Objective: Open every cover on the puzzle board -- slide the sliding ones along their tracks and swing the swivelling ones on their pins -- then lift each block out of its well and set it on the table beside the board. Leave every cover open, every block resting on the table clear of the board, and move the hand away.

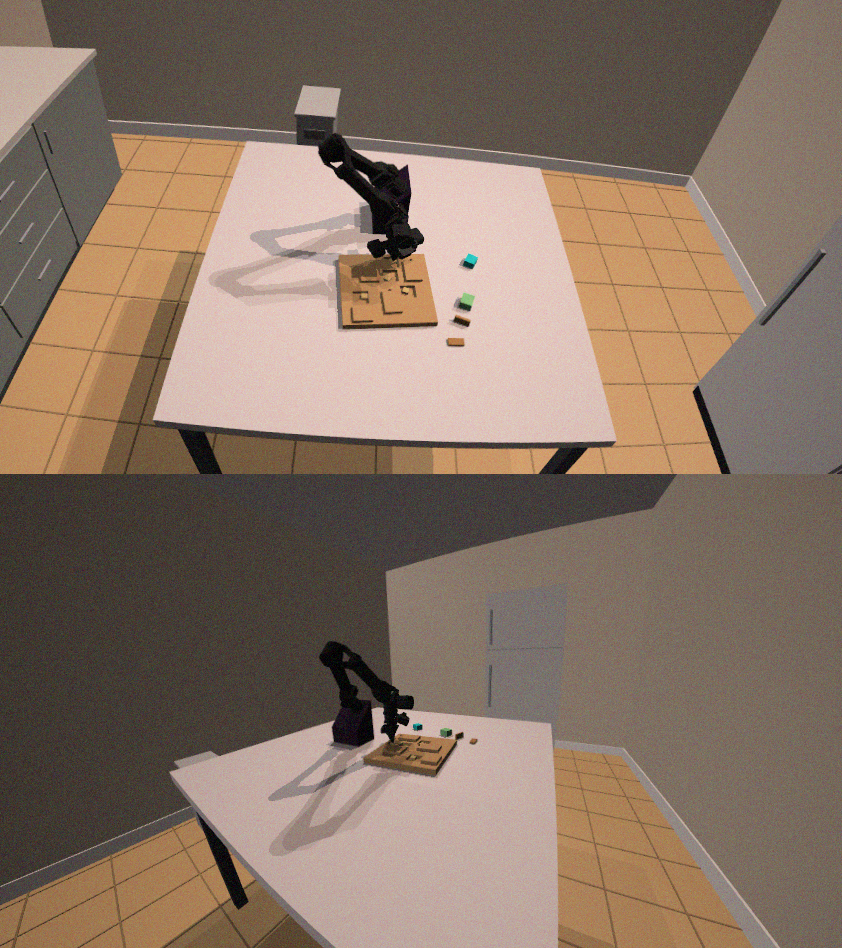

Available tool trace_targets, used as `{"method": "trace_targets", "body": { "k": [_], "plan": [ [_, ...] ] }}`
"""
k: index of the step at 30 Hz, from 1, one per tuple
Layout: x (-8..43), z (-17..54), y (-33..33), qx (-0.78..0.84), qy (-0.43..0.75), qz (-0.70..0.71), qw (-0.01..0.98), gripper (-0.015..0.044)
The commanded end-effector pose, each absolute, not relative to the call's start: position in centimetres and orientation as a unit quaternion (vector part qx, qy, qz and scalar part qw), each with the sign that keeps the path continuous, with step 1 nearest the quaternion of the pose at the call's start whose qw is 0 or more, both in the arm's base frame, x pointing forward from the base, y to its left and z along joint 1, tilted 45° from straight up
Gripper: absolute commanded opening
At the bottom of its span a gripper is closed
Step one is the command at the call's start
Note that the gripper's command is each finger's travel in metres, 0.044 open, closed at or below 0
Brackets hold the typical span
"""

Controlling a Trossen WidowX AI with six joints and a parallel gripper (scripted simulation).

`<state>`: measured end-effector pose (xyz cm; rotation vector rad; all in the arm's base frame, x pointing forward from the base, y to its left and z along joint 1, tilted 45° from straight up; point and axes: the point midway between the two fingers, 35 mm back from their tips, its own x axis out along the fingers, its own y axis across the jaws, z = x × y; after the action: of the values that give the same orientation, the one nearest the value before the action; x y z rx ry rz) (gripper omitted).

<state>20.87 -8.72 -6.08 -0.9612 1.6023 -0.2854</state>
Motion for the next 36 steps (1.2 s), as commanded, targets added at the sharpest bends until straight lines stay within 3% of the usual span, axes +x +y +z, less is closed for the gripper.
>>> {"method": "trace_targets", "body": {
  "k": [1,36],
  "plan": [
    [21.0,-6.0,-8.8,-0.415,0.687,-0.122,0.585,0.0],
    [22.1,-5.8,-9.4,-0.415,0.686,-0.122,0.585,0.0]
  ]
}}
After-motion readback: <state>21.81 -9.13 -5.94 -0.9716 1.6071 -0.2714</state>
